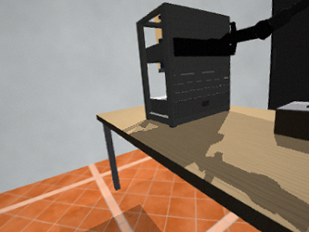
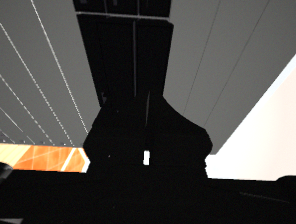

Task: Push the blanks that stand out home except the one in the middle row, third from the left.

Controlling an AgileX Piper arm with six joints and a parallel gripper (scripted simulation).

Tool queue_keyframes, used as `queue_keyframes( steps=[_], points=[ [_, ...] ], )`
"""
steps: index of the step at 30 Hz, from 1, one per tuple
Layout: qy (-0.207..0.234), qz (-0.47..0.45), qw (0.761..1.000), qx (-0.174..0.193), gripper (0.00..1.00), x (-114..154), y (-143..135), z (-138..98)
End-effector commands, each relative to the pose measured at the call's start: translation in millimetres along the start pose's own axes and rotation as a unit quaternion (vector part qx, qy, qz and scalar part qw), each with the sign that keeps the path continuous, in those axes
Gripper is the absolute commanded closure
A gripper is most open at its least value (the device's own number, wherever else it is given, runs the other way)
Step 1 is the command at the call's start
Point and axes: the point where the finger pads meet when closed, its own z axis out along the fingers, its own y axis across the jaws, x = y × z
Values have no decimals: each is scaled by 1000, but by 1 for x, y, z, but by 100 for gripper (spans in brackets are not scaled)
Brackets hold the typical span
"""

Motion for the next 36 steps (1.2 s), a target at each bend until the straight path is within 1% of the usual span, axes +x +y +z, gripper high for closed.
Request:
queue_keyframes(
  steps=[1,4,10,21,27,36],
  points=[
    [0,0,1000,1,100,0,-1,0],
    [0,0,1000,1,100,0,-1,1],
    [0,0,1000,1,100,0,-1,10],
    [0,0,1000,1,100,0,-1,11],
    [0,0,1000,1,100,0,-1,20],
    [0,0,1000,1,100,0,-1,20]
  ],
)
